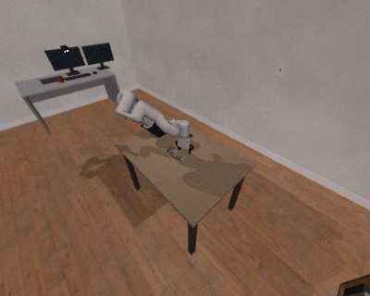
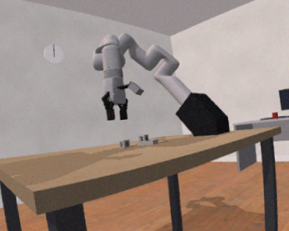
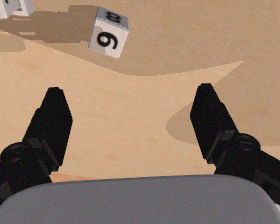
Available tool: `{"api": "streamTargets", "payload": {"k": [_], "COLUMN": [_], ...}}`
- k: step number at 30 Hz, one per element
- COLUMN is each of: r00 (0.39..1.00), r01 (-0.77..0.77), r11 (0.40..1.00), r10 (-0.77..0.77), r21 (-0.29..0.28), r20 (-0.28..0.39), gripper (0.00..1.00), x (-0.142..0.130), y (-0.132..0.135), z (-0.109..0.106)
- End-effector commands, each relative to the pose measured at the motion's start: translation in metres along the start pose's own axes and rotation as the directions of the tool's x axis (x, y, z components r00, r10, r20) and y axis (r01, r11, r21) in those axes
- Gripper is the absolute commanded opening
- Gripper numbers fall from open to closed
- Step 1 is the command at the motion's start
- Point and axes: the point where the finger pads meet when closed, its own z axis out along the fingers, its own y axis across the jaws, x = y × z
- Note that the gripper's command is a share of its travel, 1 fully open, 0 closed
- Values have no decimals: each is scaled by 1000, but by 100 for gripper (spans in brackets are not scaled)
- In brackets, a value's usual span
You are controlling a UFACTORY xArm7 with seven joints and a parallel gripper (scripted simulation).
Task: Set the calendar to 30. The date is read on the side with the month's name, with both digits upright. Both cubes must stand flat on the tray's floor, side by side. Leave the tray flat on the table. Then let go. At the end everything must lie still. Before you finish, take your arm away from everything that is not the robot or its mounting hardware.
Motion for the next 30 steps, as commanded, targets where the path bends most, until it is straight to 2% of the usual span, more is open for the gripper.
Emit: {"api": "streamTargets", "payload": {"k": [1,6,12,13,14,17,19,20,28,29,30], "r00": [989,949,839,838,793,789,689,676,417,369,350], "r01": [-150,-315,-545,-546,-610,-615,-724,-737,-909,-930,-937], "r11": [989,949,838,838,793,789,689,676,417,369,350], "r10": [150,315,545,546,610,615,725,737,909,930,937], "r21": [-10,-12,-13,-13,-13,-13,-12,-12,-10,-10,-10], "r20": [7,5,2,2,1,1,-1,-2,-6,-6,-7], "gripper": [100,100,100,100,100,100,100,100,100,100,100], "x": [0,-1,-3,-3,-4,-4,-5,-5,-8,-9,-9], "y": [4,7,11,11,12,12,14,14,19,20,20], "z": [-2,-3,-3,-3,-4,-4,-4,-4,-5,-5,-5]}}
